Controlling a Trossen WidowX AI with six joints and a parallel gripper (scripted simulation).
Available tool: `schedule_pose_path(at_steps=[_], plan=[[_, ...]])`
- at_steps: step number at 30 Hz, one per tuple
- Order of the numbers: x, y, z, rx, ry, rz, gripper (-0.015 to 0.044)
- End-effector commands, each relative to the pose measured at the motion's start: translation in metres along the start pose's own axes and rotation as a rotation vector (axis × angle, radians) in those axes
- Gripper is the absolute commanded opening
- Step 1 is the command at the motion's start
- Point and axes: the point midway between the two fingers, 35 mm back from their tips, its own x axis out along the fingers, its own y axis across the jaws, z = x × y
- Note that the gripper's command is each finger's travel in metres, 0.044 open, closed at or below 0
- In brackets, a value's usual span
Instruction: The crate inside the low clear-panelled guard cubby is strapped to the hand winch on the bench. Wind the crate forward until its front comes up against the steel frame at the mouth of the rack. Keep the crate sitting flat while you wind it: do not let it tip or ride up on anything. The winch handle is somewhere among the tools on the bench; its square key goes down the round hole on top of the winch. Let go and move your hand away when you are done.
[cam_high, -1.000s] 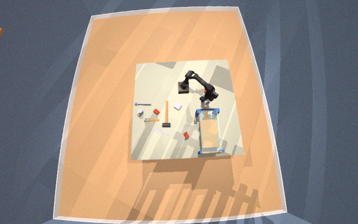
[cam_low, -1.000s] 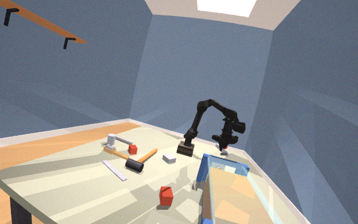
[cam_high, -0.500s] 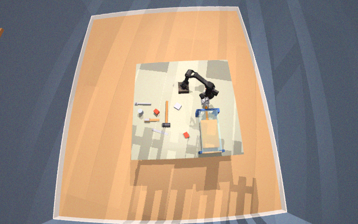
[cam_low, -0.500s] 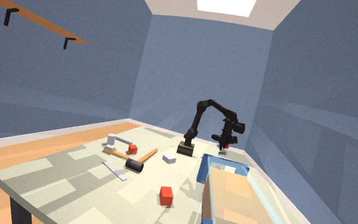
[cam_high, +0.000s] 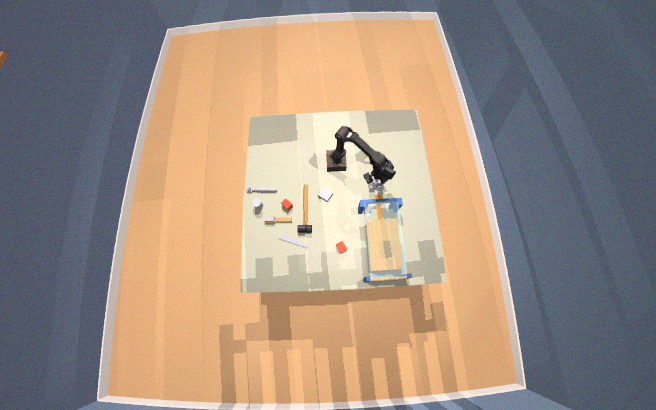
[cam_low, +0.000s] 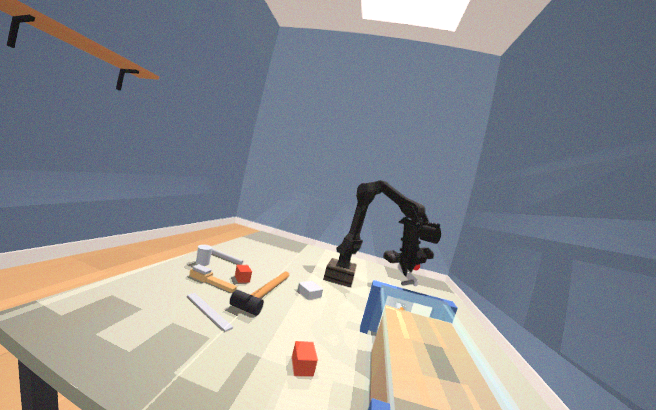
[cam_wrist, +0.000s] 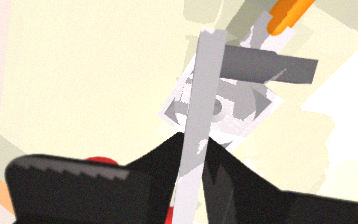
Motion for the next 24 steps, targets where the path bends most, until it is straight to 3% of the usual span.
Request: schedule_pose_path(at_steps=[1, 24], plan=[[-0.0032, 0.002, 0.0006, -0.01, -0.013, 0.072, 0.0], [-0.0029, 0.0014, 0.0007, -0.016, -0.023, 0.451, 0.0]])
